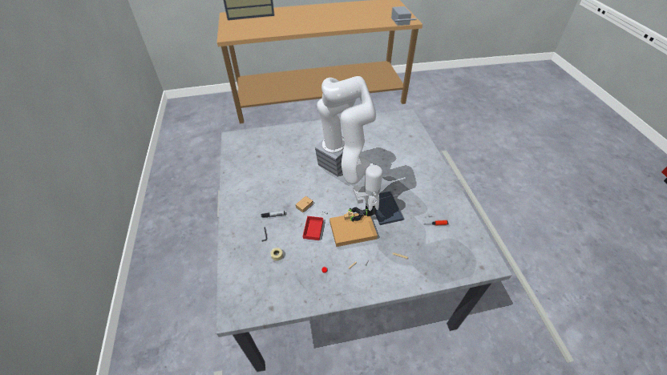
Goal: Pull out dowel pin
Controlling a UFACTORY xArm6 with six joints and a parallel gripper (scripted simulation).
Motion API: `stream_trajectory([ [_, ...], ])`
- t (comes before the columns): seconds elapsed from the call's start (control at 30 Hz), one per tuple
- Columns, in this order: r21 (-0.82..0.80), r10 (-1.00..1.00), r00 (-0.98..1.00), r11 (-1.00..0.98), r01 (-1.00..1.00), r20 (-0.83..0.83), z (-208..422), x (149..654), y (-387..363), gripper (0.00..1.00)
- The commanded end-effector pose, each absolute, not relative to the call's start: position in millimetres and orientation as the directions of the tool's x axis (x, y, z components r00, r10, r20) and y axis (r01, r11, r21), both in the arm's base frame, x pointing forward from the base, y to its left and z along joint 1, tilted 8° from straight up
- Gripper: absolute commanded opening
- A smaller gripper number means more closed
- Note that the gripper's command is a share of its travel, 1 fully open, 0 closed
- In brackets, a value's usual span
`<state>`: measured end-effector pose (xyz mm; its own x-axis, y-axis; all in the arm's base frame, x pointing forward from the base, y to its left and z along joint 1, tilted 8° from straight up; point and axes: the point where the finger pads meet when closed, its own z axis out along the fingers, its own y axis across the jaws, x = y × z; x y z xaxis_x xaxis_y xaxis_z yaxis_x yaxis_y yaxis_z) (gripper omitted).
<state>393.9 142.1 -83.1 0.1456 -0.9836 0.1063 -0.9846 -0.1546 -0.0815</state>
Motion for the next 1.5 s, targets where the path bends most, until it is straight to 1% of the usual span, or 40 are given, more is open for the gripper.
stream_trajectory([
  [0.0,-0.084,-0.984,0.146,-0.155,-0.984,0.106,-82.2,395.0,142.6,0.27],
  [0.2,-0.084,-0.984,0.146,-0.155,-0.984,0.106,-82.2,395.0,142.6,0.27],
  [1.47,-0.084,-0.984,0.146,-0.155,-0.984,0.106,-82.2,395.0,142.6,0.37],
])
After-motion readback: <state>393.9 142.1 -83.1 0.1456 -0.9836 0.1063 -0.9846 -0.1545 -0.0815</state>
